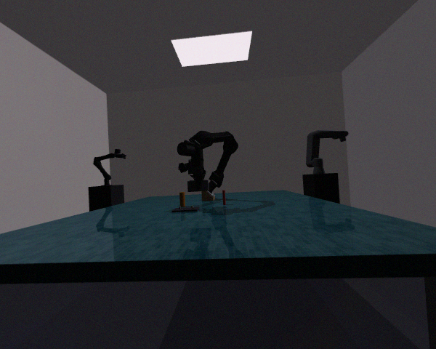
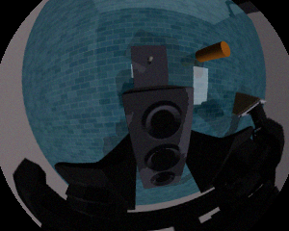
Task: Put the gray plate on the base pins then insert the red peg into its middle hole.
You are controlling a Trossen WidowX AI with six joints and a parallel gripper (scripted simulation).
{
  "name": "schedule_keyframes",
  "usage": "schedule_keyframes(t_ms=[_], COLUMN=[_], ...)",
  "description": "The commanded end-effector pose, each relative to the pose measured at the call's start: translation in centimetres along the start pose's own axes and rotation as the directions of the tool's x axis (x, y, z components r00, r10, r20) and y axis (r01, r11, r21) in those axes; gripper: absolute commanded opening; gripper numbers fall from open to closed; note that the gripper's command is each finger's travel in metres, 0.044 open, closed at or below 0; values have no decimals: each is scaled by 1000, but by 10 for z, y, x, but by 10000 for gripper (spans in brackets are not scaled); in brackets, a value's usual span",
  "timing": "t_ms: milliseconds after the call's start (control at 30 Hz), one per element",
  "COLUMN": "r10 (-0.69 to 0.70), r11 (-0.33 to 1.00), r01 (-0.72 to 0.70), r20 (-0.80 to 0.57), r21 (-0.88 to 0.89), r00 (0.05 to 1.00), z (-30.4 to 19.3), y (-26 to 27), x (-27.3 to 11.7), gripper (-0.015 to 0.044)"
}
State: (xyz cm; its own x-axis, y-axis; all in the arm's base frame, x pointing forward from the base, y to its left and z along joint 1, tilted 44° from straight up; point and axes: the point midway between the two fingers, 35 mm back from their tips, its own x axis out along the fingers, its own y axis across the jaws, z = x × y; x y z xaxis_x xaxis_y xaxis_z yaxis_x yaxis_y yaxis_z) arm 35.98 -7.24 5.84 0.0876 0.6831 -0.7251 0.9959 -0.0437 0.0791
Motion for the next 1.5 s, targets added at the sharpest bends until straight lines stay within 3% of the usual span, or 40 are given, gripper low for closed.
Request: schedule_keyframes(t_ms=[0, 667, 1467], r10=[-11, -11, -11], r11=[1000, 999, 999], r01=[11, 11, 11], r20=[-4, -5, -5], r21=[12, 30, 30], r00=[1000, 1000, 1000], z=[13, 67, 69], y=[-4, -18, -18], x=[8, 38, 39], gripper=[0, 0, 0])
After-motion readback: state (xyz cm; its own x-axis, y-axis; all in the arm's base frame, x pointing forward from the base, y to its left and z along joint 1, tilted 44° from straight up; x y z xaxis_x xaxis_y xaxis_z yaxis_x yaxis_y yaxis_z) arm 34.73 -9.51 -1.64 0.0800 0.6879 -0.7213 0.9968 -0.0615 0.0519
